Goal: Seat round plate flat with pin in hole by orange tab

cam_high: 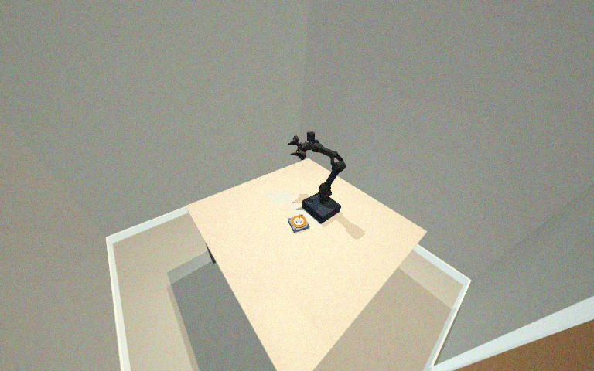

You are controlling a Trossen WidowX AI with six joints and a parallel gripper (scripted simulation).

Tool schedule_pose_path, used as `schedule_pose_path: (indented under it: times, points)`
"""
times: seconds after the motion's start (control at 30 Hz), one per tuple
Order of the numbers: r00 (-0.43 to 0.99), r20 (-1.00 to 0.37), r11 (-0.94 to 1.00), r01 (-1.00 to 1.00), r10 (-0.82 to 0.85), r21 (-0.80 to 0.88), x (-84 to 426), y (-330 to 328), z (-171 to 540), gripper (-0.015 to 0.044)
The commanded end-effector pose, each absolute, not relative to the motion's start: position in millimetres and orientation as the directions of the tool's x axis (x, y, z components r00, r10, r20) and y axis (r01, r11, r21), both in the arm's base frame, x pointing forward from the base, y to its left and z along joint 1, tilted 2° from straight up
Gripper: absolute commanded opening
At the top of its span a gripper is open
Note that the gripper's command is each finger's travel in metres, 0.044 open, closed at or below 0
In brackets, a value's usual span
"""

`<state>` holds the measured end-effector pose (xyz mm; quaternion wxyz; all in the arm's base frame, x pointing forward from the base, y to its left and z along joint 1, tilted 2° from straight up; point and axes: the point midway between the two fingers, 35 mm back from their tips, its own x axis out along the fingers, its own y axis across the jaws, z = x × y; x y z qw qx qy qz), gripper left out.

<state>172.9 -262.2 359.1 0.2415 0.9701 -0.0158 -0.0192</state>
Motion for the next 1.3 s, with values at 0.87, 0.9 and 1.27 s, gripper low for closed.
schedule_pose_path:
  times: [0.87, 0.9, 1.27]
  points:
    - [0.678, -0.698, 0.038, 0.711, 0.231, 0.703, 328.1, -111.2, 154.5, 0.0000]
    - [0.631, -0.737, 0.148, 0.727, 0.241, 0.671, 328.1, -98.7, 143.9, 0.0000]
    - [0.239, -0.951, 0.862, 0.420, 0.195, 0.282, 301.5, -17.5, 79.4, 0.0000]
